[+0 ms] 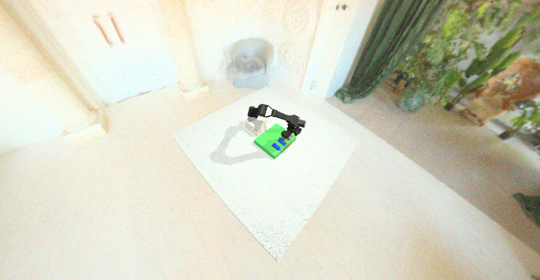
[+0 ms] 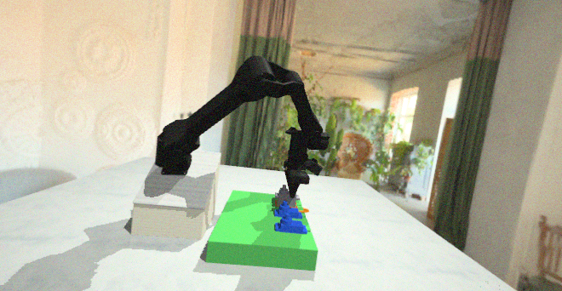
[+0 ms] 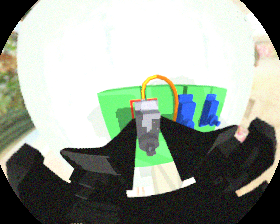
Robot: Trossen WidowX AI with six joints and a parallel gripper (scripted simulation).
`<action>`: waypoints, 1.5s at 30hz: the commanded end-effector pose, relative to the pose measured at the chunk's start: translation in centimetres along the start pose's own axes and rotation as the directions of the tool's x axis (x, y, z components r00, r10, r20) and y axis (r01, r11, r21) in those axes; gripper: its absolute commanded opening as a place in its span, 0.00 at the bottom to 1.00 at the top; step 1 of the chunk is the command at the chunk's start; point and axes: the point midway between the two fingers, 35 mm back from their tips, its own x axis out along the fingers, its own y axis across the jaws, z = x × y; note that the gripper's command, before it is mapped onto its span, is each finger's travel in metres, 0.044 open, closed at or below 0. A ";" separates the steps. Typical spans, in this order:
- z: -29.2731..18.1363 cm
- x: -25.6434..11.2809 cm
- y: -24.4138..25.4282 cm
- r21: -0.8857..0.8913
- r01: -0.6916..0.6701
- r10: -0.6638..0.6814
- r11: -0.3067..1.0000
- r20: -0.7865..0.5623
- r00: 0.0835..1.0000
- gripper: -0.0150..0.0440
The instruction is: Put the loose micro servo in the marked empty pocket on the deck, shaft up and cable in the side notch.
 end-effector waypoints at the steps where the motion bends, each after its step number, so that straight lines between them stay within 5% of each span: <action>1: -0.1 0.3 0.0 -0.008 0.006 -0.006 1.000 0.004 1.000 0.25; 20: -0.1 2.4 0.0 -0.008 0.007 -0.007 1.000 0.004 1.000 0.25; 27: -0.1 2.3 0.0 -0.008 0.007 -0.007 1.000 0.004 1.000 0.57; 38: -0.7 -1.2 0.0 -0.008 0.005 -0.005 1.000 0.004 1.000 0.57; 45: -6.8 -5.5 0.6 -0.017 -0.006 0.006 1.000 0.005 1.000 0.88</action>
